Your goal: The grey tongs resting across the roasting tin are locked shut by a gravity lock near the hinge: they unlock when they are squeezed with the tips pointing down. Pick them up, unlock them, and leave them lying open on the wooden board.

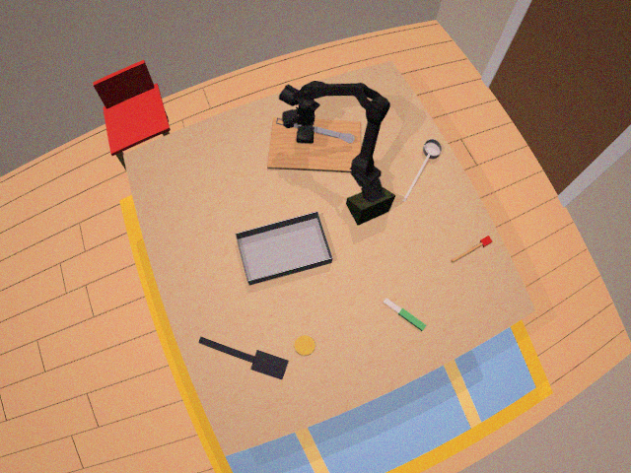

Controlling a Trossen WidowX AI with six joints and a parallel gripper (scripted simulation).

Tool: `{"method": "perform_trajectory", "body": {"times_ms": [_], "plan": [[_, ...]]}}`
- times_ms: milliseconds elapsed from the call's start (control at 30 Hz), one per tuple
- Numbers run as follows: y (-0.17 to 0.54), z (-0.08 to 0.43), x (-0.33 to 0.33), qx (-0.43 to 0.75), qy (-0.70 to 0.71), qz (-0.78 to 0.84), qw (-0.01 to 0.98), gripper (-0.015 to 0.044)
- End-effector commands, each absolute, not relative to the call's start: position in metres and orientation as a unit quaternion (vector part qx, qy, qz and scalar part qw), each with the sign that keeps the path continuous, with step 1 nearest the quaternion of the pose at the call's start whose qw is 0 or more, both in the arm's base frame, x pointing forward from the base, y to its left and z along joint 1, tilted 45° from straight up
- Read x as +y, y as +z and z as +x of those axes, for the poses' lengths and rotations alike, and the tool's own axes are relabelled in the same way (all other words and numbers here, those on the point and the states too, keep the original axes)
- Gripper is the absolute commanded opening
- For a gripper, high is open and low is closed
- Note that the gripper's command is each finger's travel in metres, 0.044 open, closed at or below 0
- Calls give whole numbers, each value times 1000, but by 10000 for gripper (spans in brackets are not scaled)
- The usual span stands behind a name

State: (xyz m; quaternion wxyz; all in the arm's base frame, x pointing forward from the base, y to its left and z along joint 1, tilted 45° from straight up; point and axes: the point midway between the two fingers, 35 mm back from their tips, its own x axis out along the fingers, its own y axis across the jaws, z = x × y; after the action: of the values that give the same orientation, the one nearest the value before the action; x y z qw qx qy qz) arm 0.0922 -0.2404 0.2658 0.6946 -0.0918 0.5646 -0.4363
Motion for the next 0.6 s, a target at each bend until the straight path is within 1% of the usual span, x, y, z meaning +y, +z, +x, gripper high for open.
{"method": "perform_trajectory", "body": {"times_ms": [0, 567], "plan": [[261, 92, -245, 565, -435, -94, 695, -150], [241, 87, -264, 564, -436, -97, 695, -150]]}}
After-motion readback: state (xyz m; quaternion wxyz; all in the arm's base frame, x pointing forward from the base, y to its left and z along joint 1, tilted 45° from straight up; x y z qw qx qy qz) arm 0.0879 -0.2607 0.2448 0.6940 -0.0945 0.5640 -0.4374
